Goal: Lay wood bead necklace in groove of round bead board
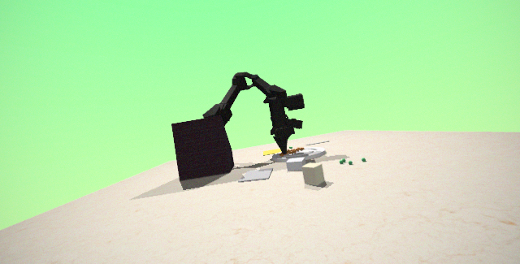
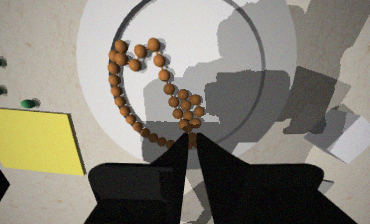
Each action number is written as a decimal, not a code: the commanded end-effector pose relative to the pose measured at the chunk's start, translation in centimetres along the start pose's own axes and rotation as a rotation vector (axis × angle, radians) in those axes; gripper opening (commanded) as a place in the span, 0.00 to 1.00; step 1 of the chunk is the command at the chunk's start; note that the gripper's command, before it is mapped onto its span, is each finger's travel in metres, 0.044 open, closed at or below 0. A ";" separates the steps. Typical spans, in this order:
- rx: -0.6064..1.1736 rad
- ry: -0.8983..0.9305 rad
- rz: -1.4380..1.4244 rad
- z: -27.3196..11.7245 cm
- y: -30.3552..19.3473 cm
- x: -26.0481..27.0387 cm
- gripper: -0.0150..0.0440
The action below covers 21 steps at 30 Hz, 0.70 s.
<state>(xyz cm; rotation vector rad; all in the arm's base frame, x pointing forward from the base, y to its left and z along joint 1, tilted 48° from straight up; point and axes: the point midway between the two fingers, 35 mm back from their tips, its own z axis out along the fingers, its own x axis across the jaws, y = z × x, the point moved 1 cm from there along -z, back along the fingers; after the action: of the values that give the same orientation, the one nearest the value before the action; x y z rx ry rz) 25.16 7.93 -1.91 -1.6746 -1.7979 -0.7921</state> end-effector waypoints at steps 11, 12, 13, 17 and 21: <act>-0.001 0.003 0.006 -1.3 -0.1 0.0 0.25; -0.001 0.003 0.006 -1.3 -0.1 0.0 0.25; -0.001 0.003 0.006 -1.3 -0.1 0.0 0.25; -0.001 0.002 0.007 -1.3 -0.2 -0.4 0.25; -0.001 0.002 0.007 -1.3 -0.7 -1.5 0.25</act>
<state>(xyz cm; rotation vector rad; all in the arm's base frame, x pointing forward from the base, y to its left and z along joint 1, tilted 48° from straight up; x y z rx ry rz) 24.95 6.55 -1.52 -1.6763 -1.7898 -0.7960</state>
